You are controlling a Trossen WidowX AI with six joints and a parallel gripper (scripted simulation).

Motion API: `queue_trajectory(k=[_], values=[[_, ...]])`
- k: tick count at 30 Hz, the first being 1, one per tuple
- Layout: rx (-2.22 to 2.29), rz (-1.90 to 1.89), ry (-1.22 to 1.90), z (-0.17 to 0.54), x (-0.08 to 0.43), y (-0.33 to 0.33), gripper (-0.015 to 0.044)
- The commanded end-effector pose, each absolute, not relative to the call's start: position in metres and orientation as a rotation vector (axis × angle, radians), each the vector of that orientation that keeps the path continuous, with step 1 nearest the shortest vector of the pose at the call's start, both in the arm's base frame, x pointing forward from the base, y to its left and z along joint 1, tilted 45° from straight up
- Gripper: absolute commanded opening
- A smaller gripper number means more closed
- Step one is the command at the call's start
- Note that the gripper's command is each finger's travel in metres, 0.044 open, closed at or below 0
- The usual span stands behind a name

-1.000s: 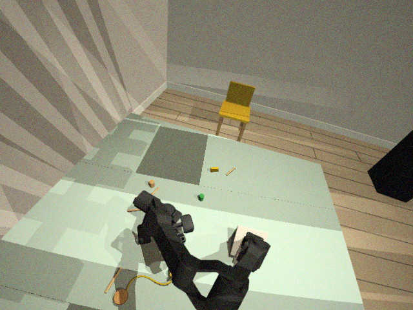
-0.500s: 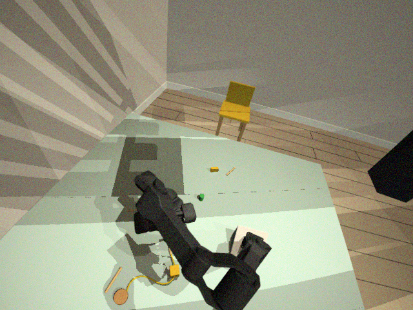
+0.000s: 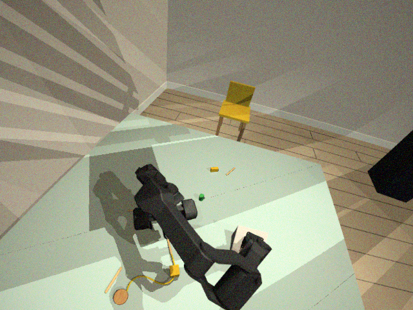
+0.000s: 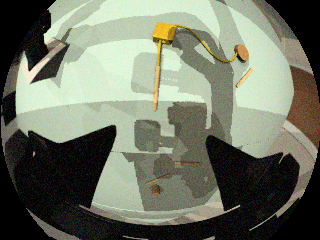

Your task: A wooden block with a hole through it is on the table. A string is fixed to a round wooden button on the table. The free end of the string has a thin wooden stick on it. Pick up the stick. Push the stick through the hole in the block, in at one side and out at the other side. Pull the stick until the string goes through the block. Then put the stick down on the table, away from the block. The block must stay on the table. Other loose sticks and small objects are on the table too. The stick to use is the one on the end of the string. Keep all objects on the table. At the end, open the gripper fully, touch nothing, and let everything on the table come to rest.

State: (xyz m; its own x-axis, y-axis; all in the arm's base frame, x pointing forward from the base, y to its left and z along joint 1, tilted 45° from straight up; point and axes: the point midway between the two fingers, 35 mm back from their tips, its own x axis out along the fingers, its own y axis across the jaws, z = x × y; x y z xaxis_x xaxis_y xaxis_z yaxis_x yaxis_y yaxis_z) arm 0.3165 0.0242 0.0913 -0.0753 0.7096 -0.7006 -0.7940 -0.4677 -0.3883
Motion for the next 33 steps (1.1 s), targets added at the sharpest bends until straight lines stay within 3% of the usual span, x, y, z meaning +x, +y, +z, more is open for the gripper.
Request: queue_trajectory(k=[1, 33], values=[[-1.068, 1.765, 0.114, 0.0893, 0.3154, 0.0267, 0.044], [-1.071, 1.76, 0.114, 0.0913, 0.3164, 0.0244, 0.044]])
